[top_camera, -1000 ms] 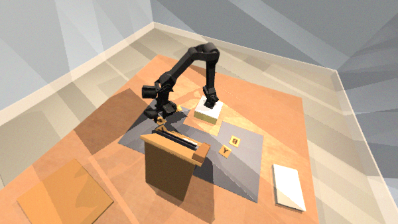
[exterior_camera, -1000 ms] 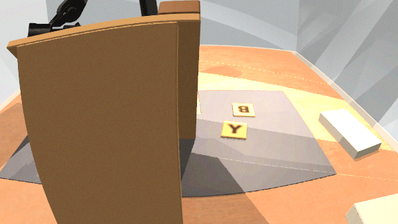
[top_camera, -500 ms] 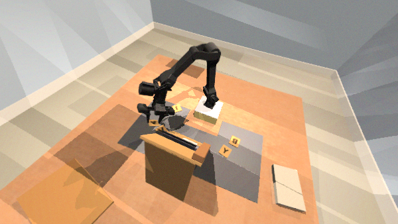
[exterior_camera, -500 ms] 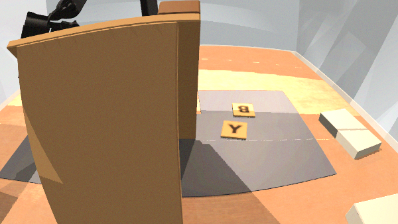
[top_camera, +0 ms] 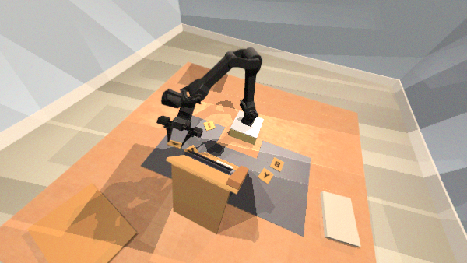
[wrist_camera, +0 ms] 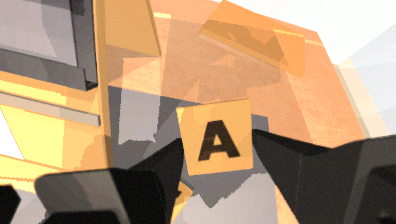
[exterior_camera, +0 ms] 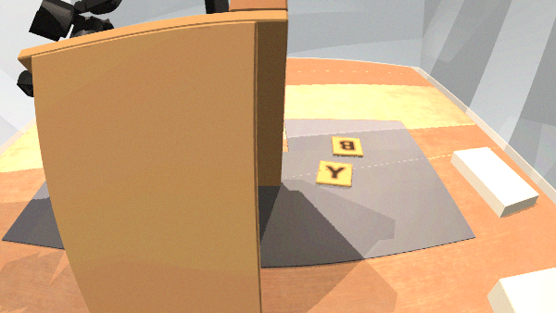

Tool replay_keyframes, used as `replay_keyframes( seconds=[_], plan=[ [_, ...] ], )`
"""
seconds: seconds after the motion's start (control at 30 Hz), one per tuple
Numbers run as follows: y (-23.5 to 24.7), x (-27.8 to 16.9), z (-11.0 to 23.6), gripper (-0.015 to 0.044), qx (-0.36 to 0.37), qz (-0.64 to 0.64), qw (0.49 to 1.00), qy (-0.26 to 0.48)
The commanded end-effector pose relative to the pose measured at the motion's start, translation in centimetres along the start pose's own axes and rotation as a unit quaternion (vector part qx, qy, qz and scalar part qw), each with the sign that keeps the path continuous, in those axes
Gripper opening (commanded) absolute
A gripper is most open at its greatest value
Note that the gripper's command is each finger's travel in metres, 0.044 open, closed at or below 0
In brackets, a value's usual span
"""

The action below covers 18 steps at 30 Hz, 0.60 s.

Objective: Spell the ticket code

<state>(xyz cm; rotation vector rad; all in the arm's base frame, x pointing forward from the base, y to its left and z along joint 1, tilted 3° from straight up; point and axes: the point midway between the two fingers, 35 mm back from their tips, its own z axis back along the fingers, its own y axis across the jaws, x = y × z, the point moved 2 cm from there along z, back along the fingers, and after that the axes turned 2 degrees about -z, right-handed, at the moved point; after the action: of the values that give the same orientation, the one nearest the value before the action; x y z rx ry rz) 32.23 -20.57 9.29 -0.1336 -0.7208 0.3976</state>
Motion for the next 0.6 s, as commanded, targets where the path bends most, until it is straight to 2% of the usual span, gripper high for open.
replay_keyframes(
  seconds=[0.0, 0.3, 0.57],
  plan=[
    [-0.6, 1.5, 0.5, 0.0000, -0.007, -0.059, 0.998, -0.034],
    [-1.4, 3.9, 1.1, 0.0000, 0.000, -0.183, 0.979, -0.092],
    [-1.4, 4.0, 1.1, 0.0000, 0.002, -0.192, 0.977, -0.096]
  ],
)
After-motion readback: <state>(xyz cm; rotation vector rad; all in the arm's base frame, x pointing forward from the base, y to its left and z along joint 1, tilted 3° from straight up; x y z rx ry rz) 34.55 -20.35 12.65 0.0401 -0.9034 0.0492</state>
